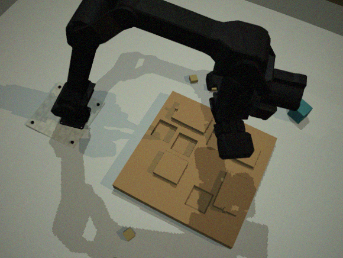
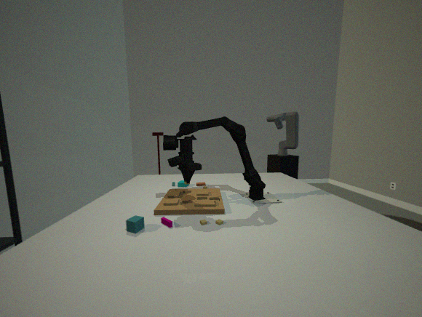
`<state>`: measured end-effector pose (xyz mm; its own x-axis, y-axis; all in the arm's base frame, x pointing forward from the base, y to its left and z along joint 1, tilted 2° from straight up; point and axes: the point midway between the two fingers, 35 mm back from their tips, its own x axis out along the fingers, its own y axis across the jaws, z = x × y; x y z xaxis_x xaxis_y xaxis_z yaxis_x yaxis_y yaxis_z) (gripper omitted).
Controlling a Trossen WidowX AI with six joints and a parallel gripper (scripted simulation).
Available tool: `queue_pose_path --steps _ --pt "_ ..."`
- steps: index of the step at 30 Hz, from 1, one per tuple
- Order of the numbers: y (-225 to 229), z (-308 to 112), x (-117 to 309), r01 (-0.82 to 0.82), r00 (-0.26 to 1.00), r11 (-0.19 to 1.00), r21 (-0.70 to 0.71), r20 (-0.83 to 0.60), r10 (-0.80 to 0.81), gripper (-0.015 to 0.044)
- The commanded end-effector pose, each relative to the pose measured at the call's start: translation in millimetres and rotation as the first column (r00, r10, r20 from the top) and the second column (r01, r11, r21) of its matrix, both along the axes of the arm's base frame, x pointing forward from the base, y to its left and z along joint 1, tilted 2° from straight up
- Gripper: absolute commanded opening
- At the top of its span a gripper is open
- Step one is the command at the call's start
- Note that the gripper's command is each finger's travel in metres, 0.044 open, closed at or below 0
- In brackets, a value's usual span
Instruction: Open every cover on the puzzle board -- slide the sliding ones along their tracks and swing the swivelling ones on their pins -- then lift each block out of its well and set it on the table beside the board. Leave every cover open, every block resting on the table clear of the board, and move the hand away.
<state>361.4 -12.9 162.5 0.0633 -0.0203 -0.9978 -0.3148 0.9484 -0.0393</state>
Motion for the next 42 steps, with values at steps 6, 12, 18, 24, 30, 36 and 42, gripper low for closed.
queue_pose_path --steps 6,12,18,24,30,36,42 --pt "-35 1 -12 -0.004 1.0 1.0 -0.003 -0.005 0.004 0.008" --pt "-57 1 -21 -0.004 1.0 1.0 -0.004 -0.006 0.004 0.008" --pt "-78 1 -32 -0.004 1.0 1.0 -0.006 -0.008 0.004 0.008" --pt "-99 1 -44 -0.004 1.0 1.0 -0.007 -0.009 0.004 0.008" --pt "-119 1 -58 -0.004 1.0 1.0 -0.009 -0.01 0.004 0.008" --pt "-137 1 -73 -0.004 1.0 1.0 -0.01 -0.011 0.004 0.008" --pt "-154 0 -89 -0.004 1.0 1.0 -0.012 -0.013 0.004 0.008"
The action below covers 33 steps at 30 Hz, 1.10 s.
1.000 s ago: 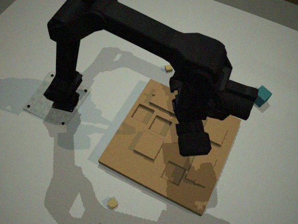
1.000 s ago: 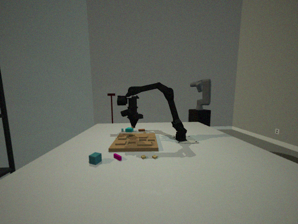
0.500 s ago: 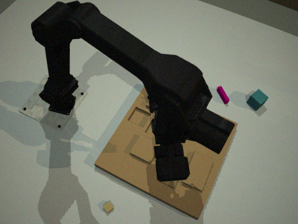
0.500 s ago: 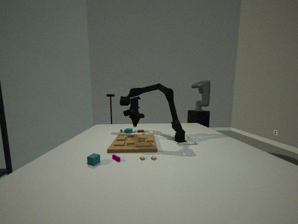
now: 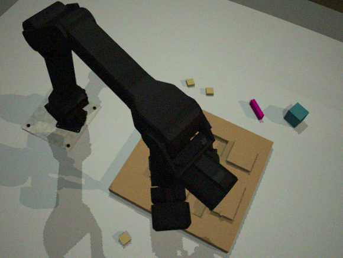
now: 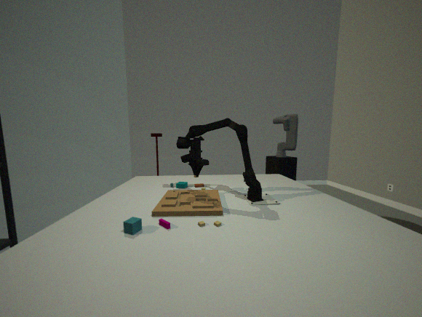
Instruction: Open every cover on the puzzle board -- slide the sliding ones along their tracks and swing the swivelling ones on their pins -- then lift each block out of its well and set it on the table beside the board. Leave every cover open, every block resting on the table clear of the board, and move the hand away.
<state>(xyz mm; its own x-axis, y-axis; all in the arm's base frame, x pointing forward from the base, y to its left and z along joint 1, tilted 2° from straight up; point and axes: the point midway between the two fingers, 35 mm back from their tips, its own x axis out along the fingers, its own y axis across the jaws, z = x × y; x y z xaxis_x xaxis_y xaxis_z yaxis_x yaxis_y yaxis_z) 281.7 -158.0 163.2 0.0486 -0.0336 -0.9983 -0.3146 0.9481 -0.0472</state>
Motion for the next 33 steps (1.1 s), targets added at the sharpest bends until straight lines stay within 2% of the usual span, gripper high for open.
queue_pose_path --steps 1,33 --pt "-12 0 -12 -0.005 1.0 1.0 0.001 0.002 0.005 0.008" --pt "-76 -5 -117 -0.005 1.0 1.0 -0.007 -0.004 0.005 0.008"
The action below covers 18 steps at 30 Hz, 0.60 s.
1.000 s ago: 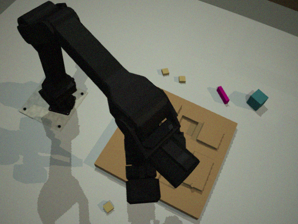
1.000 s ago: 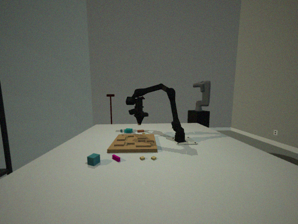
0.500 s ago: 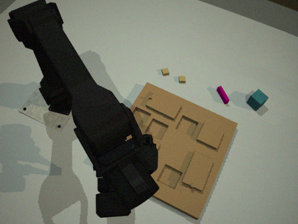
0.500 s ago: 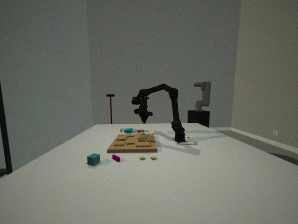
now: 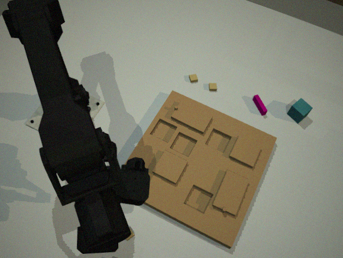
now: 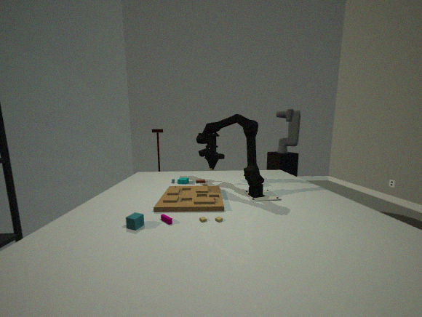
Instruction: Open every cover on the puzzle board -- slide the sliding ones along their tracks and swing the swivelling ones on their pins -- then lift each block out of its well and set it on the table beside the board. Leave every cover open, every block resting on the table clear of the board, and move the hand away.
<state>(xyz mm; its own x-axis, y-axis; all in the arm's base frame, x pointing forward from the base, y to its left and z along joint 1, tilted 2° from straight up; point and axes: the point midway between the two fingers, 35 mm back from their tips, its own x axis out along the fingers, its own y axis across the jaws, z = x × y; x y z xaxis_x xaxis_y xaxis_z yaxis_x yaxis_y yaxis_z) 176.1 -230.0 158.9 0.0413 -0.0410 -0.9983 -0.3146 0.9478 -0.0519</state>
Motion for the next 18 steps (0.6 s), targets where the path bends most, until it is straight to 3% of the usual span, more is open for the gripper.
queue_pose_path --steps 1,18 --pt "-5 -1 -14 -0.005 1.0 1.0 0.0 0.003 0.005 0.008" --pt "-9 -23 -13 -0.005 1.0 1.0 0.0 0.003 0.005 0.008"
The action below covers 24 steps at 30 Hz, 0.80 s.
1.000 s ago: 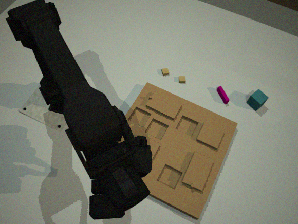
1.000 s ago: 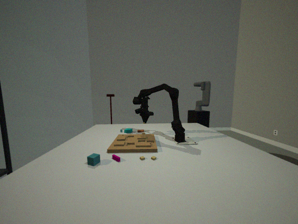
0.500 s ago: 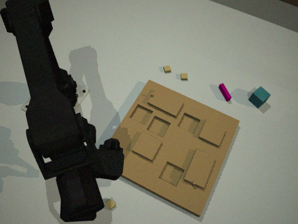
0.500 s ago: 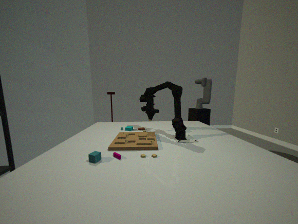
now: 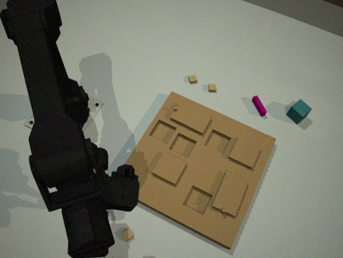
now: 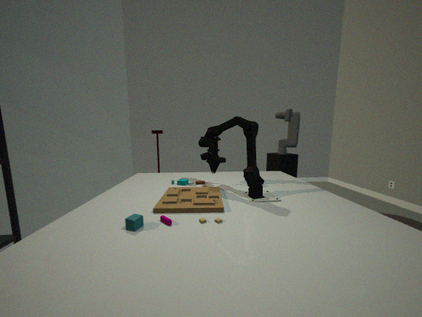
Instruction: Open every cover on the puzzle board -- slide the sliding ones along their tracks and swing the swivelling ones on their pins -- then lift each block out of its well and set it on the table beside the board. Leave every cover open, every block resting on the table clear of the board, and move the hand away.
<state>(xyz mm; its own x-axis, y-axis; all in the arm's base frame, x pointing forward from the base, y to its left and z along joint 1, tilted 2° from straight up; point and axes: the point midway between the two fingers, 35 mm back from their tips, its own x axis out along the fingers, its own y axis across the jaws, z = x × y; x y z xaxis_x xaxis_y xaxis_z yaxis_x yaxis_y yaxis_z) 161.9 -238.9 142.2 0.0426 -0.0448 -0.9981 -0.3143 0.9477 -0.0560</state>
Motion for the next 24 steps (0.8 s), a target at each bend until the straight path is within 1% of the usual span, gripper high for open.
queue_pose_path --steps 1,24 --pt "-1 -8 1 -0.005 1.0 1.0 0.003 0.001 0.005 0.008" --pt "-4 -46 4 -0.005 1.0 1.0 0.003 0.002 0.005 0.008"
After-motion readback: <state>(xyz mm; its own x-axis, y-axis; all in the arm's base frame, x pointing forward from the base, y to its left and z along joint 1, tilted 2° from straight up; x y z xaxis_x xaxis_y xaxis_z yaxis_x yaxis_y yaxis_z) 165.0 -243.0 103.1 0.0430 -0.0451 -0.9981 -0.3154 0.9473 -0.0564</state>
